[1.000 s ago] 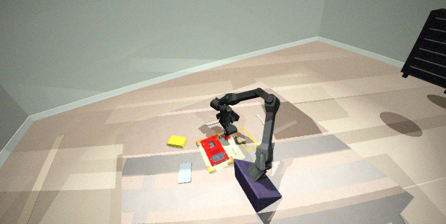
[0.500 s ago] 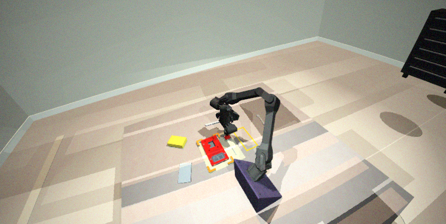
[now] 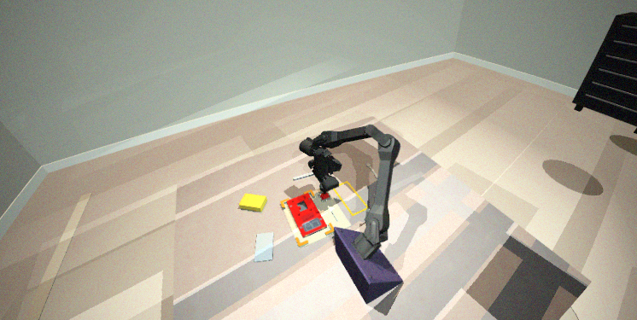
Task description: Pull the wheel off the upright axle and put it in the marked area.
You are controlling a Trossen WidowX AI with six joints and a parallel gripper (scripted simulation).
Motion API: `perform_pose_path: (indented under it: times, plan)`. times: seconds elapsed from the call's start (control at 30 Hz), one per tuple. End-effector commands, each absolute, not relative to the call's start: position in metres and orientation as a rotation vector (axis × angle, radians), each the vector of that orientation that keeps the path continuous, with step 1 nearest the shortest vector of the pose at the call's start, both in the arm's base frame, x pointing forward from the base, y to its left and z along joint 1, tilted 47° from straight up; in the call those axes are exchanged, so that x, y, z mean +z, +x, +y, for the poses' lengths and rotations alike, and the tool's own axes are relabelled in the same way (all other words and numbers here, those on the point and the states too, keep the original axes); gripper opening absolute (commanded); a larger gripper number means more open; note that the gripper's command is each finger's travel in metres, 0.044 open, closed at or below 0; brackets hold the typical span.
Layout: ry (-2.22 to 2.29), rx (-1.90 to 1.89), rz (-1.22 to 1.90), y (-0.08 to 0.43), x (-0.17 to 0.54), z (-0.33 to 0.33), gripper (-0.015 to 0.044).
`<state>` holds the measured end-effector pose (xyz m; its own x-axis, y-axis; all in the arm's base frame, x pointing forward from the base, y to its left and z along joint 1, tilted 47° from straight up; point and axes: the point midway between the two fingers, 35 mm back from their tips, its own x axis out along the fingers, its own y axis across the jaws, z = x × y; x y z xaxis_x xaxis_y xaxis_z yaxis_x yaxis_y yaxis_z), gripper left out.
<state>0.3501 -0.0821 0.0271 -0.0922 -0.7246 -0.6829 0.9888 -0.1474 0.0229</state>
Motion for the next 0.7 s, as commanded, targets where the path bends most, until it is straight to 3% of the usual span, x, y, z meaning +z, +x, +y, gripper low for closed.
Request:
perform_pose_path:
  times: [0.0,0.67]
  plan:
    - [0.668,-1.616,0.53,0.352,0.029,-0.08,0.0]
    - [0.655,-1.62,0.539,0.346,0.051,-0.062,0.0]
